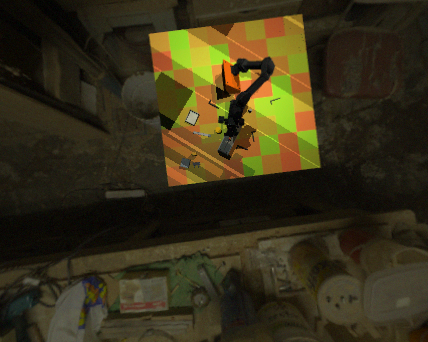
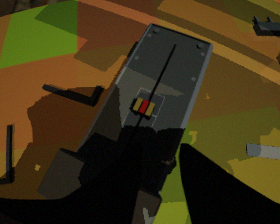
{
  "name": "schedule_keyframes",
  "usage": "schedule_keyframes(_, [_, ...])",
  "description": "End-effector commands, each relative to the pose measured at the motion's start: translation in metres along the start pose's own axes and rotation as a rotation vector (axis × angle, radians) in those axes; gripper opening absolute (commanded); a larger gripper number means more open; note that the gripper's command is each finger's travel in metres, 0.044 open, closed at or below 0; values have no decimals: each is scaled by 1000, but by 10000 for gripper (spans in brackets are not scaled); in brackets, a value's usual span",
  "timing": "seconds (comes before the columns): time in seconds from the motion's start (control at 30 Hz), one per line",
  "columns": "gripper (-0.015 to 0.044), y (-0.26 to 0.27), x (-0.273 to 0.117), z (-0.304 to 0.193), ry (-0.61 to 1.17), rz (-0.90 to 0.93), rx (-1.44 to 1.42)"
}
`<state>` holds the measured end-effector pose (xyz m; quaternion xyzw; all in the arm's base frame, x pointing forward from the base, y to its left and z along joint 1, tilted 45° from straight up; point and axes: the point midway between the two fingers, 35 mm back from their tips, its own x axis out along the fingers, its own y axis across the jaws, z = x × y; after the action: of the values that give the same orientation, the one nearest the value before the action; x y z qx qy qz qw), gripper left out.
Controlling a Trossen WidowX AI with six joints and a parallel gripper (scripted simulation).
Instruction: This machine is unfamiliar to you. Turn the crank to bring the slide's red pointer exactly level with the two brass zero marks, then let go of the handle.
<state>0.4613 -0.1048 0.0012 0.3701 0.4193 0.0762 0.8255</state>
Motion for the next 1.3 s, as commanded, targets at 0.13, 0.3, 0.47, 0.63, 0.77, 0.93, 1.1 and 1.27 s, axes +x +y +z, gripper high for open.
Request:
schedule_keyframes(0.13, [0,0,0,0,0,0,0])
schedule_keyframes(0.3, [0,0,0,0,0,0,0])
schedule_keyframes(0.47, [0,0,0,0,0,1,0])
schedule_keyframes(0.63, [0,0,0,0,0,1,0])
schedule_keyframes(0.77, [105,0,0,0,0,1,0])
schedule_keyframes(0.93, [236,0,0,0,0,1,0])
schedule_keyframes(1.1, [368,0,0,0,0,1,0])
schedule_keyframes(1.27, [414,0,0,0,0,1,0])
